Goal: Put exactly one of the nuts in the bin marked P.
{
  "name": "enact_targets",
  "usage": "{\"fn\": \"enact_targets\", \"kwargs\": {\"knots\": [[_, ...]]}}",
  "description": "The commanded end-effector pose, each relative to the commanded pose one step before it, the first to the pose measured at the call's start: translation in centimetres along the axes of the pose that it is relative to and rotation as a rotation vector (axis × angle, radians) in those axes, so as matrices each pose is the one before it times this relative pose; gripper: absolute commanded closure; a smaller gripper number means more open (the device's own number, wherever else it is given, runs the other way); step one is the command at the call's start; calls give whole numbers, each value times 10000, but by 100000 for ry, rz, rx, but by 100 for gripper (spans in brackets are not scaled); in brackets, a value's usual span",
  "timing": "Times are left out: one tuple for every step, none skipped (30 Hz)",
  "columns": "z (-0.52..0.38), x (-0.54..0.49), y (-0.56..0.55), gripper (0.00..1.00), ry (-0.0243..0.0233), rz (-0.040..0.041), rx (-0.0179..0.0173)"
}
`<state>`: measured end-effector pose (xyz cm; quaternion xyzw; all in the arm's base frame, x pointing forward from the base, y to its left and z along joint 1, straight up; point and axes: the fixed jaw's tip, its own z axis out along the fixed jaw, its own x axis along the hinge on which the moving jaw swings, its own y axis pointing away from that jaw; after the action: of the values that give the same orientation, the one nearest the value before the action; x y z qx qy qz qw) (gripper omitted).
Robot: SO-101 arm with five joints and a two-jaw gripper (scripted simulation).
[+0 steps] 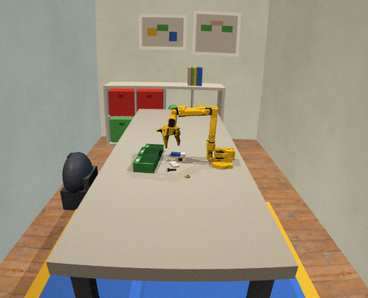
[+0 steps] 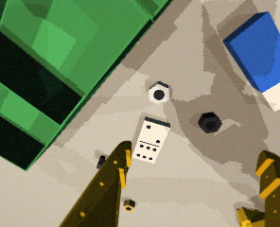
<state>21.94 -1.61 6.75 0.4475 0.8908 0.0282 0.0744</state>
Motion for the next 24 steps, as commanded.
{"fn": "enact_targets", "kwargs": {"knots": [[-7039, 5558, -27879, 73, 1872, 16139, 3704], [733, 1129, -4130, 75, 938, 2207, 1402], [562, 784, -2998, 76, 675, 1603, 1021], [383, 502, -1964, 77, 440, 1050, 673], [214, 268, -1085, 77, 240, 579, 371], [0, 0, 0, 77, 0, 0, 0], [0, 0, 0, 77, 0, 0, 0], [85, 106, -423, 77, 96, 228, 144], [13, 13, -66, 77, 14, 35, 22], [0, 1, -1, 77, 0, 2, 0], [0, 0, 0, 77, 0, 0, 0], [0, 0, 0, 77, 0, 0, 0], [0, 0, 0, 77, 0, 0, 0], [0, 0, 0, 77, 0, 0, 0], [0, 0, 0, 77, 0, 0, 0], [0, 0, 0, 77, 0, 0, 0], [0, 0, 0, 77, 0, 0, 0], [0, 0, 0, 77, 0, 0, 0], [0, 0, 0, 77, 0, 0, 0], [0, 0, 0, 77, 0, 0, 0], [0, 0, 0, 77, 0, 0, 0], [0, 0, 0, 77, 0, 0, 0], [0, 0, 0, 77, 0, 0, 0], [0, 0, 0, 77, 0, 0, 0]]}}
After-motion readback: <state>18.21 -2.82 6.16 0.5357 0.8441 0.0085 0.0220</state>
